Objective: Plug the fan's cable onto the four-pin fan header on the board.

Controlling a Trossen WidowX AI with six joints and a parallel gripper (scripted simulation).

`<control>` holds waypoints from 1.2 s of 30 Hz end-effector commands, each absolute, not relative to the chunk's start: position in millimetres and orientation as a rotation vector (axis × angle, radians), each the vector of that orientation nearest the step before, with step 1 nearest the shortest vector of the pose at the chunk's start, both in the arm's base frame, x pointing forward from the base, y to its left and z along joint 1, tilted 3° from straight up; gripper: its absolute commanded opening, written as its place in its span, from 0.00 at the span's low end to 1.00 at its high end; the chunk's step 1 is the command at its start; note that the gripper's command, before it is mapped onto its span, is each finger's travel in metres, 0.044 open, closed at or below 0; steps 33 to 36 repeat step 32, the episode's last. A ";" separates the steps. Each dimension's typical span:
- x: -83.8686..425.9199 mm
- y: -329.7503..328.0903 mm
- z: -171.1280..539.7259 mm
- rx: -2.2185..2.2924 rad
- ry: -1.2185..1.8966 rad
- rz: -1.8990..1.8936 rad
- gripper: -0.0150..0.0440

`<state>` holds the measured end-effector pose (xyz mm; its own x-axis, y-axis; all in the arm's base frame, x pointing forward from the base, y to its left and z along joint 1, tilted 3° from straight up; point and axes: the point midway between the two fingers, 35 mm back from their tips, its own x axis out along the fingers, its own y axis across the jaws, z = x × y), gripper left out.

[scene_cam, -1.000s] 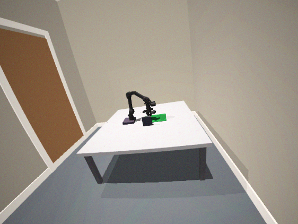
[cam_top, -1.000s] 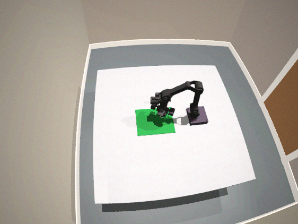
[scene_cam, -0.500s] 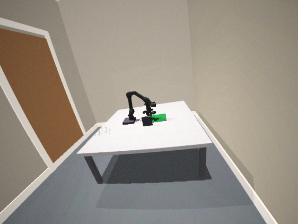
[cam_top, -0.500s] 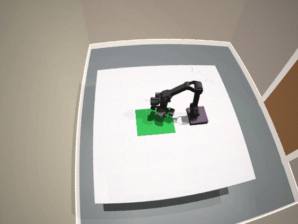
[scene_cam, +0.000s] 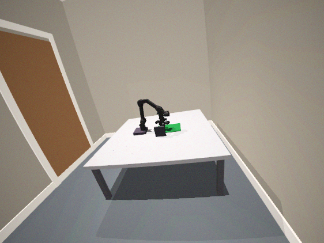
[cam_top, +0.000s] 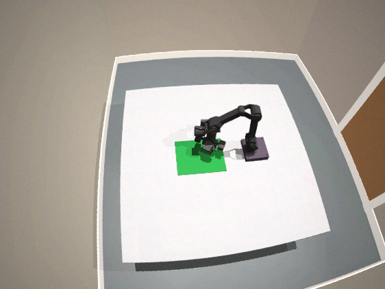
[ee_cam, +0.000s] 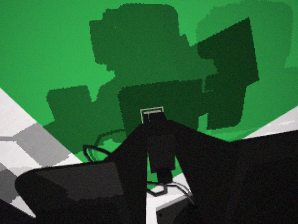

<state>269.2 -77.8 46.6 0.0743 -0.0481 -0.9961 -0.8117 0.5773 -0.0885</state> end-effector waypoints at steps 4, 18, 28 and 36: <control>269.4 -77.8 46.9 -0.800 1.394 0.675 0.57; 265.5 -75.2 101.7 -0.797 1.396 0.675 0.69; 323.7 19.0 103.2 -0.790 1.386 0.680 0.69; 327.2 28.9 102.9 -0.790 1.385 0.680 0.69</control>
